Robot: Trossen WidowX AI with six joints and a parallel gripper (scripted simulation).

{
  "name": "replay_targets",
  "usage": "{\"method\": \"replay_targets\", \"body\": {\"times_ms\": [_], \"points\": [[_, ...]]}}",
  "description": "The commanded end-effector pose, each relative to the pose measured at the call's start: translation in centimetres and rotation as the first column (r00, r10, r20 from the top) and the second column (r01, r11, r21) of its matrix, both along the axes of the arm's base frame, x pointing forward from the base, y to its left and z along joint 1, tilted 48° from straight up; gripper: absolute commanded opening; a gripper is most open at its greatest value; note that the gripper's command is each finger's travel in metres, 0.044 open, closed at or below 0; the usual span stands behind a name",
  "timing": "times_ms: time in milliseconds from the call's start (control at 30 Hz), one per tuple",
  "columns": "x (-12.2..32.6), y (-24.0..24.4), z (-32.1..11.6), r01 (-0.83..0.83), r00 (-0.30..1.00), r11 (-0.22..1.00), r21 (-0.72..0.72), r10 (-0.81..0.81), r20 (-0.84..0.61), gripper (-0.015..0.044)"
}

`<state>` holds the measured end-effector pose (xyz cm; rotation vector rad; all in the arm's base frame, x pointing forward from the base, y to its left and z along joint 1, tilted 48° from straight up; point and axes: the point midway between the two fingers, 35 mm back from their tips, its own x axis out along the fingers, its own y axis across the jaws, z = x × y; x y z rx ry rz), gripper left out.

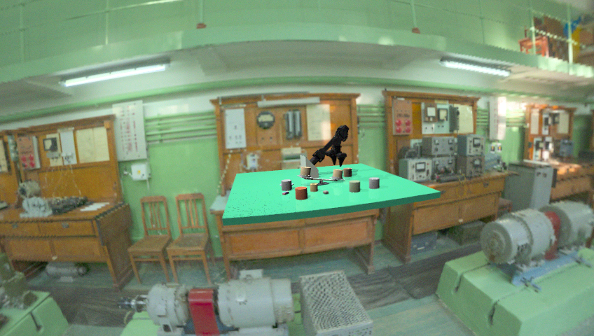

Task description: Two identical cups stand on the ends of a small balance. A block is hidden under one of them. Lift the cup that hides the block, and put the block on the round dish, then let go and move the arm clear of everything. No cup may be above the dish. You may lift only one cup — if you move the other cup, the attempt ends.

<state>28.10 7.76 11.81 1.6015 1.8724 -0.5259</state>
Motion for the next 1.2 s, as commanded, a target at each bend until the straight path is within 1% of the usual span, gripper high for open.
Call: {"method": "replay_targets", "body": {"times_ms": [0, 1167], "points": [[-0.2, 0.9, -0.7, -0.002, 1.000, 1.000, -0.004, 0.002, -0.007, 0.0440], [-0.6, 4.7, -4.2, -0.001, 1.000, 1.000, -0.003, 0.001, -0.006, 0.0440]]}}
